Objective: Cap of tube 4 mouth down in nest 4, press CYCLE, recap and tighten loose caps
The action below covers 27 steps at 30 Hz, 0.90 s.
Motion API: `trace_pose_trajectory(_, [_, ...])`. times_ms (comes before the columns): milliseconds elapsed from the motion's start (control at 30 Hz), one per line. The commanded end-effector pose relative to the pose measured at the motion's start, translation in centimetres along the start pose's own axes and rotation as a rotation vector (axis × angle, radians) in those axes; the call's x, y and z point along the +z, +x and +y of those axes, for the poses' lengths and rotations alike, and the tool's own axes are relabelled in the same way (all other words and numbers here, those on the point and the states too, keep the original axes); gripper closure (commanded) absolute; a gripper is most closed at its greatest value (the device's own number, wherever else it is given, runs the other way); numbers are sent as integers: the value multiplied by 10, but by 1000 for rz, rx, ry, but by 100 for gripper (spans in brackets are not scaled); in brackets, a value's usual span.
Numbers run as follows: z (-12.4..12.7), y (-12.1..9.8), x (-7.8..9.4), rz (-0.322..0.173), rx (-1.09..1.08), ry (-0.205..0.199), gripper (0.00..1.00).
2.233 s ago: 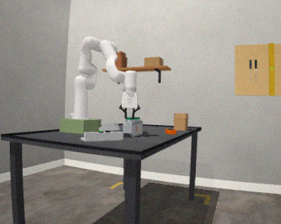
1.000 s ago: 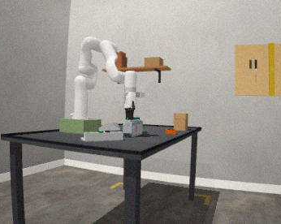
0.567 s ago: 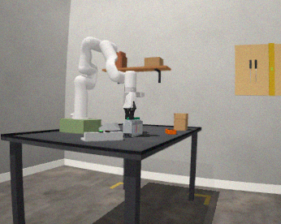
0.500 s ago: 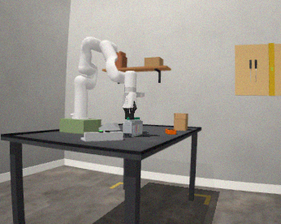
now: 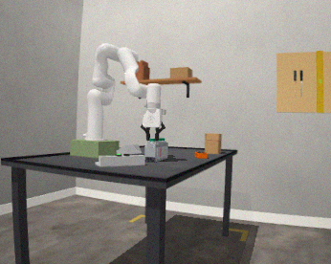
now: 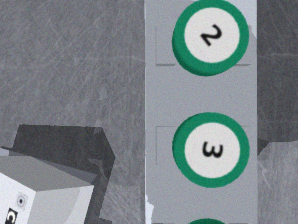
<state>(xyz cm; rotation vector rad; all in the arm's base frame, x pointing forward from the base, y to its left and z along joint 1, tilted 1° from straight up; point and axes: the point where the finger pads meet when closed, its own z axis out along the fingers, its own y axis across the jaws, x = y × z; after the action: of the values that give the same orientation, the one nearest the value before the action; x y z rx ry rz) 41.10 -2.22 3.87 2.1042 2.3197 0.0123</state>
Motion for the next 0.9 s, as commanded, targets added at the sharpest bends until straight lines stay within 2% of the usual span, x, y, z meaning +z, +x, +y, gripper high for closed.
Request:
trace_pose_trajectory(0, [2, 0, -1, 4, -279, -5, 54])
trace_pose_trajectory(433, [2, 0, -1, 3, -786, -6, 54])
trace_pose_trajectory(733, [2, 0, -1, 4, -801, -6, 54])
trace_pose_trajectory(767, [2, 0, -1, 4, -801, -6, 100])
trace_pose_trajectory(867, [2, 0, -1, 4, -801, -6, 100])
